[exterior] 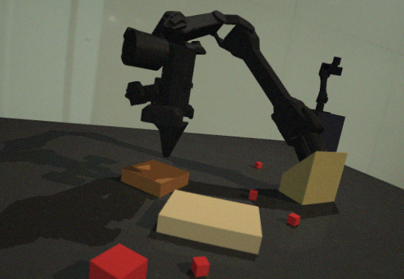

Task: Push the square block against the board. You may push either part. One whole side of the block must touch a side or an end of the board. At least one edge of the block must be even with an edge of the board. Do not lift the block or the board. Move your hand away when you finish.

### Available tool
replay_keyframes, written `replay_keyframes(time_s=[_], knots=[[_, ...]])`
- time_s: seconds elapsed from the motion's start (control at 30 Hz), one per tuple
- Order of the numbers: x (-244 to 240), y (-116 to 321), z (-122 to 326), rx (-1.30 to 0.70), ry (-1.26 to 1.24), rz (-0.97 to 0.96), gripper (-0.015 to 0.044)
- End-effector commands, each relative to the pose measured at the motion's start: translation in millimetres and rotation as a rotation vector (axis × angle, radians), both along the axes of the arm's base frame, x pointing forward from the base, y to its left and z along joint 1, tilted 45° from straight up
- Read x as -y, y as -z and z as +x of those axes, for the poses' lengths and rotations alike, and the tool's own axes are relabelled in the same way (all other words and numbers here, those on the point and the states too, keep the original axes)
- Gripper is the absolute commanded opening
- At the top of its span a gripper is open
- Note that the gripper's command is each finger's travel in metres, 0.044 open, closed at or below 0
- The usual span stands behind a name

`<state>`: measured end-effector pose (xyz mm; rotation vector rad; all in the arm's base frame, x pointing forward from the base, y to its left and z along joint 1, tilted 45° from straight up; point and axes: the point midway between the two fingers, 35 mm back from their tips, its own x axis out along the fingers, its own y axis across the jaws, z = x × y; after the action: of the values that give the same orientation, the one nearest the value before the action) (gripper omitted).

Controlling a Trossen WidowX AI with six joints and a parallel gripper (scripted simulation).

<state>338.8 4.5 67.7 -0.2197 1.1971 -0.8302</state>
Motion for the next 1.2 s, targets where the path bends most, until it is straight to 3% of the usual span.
replay_keyframes(time_s=[0.0, 0.27, 0.43, 0.63, 1.17], knots=[[17.5, -19.4, 32.5, 0.101, 0.112, 0.006, 0.0], [54.9, -52.7, 78.8, 0.265, 0.29, 0.012, 0.0], [58.5, -55.4, 82.1, 0.278, 0.305, 0.012, 0.0], [97.0, -17.0, 88.0, 0.279, 0.304, 0.009, 0.0], [91.6, -11.0, 83.1, 0.279, 0.304, 0.01, 0.0]])
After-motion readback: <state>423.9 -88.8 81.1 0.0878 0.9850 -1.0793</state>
